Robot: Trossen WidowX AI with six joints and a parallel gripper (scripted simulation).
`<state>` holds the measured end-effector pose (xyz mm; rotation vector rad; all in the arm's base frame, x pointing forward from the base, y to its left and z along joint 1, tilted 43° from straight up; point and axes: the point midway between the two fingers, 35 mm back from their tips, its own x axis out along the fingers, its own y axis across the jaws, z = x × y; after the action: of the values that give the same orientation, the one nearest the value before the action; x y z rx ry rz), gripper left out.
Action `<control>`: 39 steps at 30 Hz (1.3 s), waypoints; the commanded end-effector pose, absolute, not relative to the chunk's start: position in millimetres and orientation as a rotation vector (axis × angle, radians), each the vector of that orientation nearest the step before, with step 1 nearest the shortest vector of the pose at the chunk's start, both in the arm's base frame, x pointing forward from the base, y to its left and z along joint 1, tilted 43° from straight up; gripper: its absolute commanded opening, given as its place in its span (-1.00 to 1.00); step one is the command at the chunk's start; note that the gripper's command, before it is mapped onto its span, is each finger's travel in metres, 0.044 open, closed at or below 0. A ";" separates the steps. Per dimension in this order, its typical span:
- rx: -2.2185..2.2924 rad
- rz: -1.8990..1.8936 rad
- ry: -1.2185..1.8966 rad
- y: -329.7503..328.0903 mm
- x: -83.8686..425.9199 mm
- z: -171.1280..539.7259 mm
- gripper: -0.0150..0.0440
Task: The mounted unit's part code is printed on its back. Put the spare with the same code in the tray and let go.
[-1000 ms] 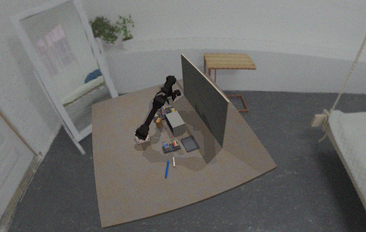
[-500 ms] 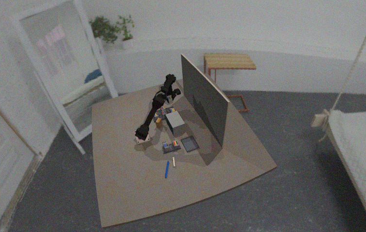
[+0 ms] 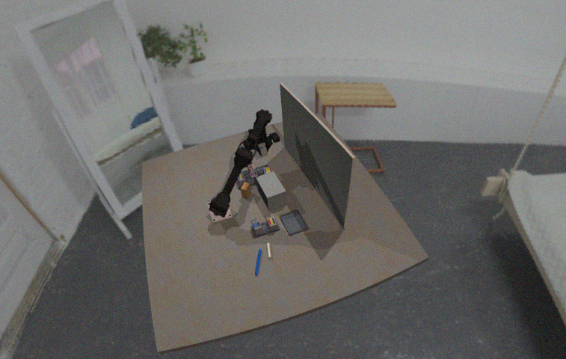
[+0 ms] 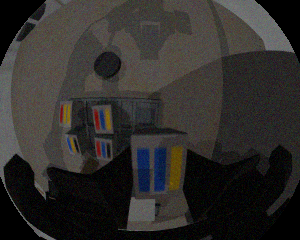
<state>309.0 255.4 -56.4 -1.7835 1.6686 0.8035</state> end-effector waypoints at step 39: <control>-1.777 0.826 1.638 45.4 370.5 151.4 -0.49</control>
<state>375.3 65.1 130.8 -1.7618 1.6455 0.8369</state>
